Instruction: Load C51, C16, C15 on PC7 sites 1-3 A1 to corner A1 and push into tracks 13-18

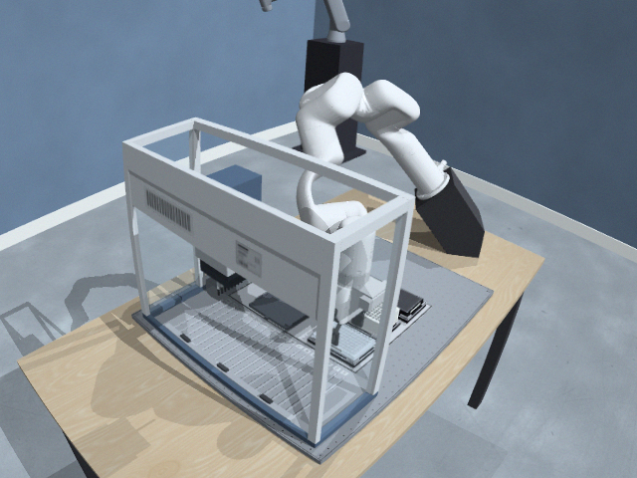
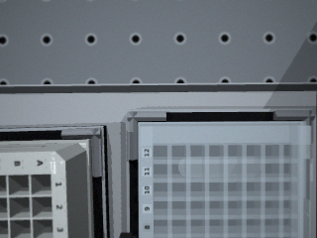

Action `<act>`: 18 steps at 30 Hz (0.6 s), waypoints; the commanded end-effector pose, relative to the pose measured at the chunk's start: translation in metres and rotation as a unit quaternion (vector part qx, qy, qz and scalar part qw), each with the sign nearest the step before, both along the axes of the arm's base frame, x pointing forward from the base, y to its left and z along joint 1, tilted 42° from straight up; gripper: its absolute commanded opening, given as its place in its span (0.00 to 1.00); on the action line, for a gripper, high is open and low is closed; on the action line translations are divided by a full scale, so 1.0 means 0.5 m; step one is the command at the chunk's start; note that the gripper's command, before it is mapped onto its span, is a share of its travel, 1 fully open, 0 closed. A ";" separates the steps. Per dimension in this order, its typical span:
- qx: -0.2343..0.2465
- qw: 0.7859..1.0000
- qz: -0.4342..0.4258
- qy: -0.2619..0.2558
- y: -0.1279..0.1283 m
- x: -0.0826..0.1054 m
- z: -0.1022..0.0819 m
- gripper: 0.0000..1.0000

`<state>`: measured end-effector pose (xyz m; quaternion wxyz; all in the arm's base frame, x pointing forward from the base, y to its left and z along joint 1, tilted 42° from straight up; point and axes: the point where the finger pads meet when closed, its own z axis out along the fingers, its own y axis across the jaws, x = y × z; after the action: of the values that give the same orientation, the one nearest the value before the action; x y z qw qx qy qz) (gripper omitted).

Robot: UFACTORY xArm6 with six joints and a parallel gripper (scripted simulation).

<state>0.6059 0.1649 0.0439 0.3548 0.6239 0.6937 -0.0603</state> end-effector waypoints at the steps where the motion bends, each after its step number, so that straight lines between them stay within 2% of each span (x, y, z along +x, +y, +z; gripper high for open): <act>1: 0.001 1.000 0.001 -0.001 0.001 0.003 0.000 1.00; 18: 0.001 1.000 0.001 -0.001 -0.010 0.011 -0.015 1.00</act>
<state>0.6103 0.1593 0.0361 0.3548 0.6239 0.6937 -0.0603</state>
